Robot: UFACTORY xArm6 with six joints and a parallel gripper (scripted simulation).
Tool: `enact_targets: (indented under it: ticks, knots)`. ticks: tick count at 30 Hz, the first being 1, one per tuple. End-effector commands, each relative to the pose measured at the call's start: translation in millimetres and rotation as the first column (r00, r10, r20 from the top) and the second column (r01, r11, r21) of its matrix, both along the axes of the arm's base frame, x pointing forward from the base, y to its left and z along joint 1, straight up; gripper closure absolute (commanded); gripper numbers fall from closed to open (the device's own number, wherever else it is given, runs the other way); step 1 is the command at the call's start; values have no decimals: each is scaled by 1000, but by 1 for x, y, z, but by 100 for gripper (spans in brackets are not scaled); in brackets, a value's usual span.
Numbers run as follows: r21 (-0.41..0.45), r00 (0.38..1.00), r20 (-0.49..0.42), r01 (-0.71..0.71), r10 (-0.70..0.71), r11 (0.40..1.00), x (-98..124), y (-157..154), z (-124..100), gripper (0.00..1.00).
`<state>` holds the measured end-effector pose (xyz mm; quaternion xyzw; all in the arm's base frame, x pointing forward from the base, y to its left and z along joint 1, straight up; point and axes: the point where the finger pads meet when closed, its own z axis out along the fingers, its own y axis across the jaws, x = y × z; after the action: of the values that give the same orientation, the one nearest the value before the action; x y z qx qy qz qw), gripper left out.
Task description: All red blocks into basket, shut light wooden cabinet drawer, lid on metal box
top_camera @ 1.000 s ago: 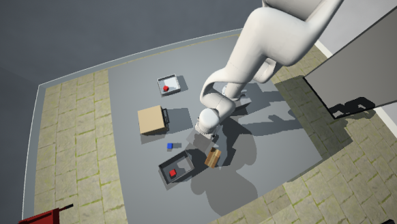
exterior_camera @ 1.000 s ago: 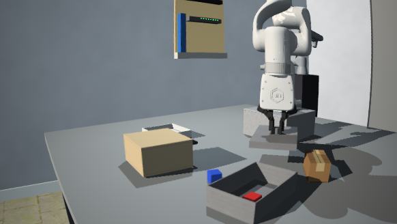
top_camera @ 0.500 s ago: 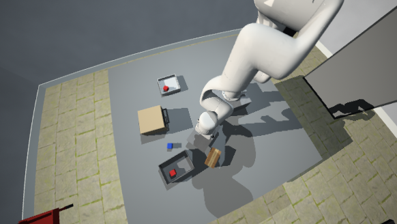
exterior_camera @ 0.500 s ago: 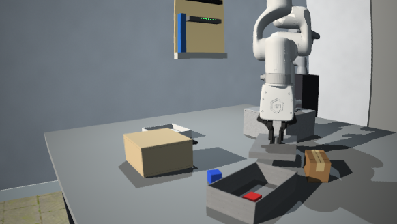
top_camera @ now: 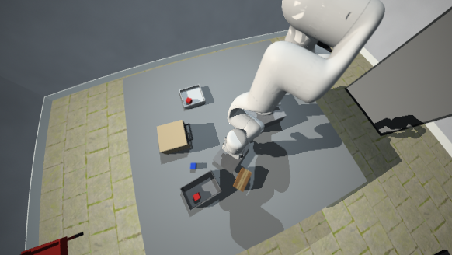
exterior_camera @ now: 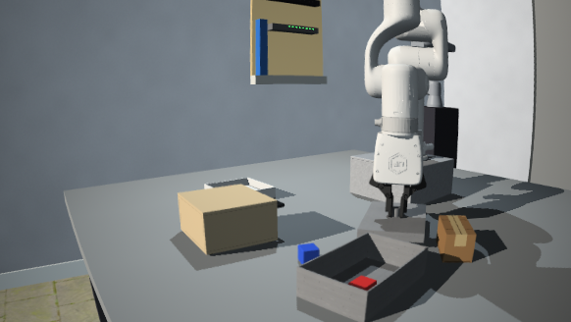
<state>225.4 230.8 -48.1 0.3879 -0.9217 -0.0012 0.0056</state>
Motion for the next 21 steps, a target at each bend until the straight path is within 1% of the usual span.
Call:
enact_targets:
  ticks: [1,11,21]
  knots:
    - [3,1000,3,0,0,1000,1,1,-1,100]
    - [3,1000,3,0,0,1000,1,1,-10,100]
    - [3,1000,3,0,0,1000,1,1,-13,100]
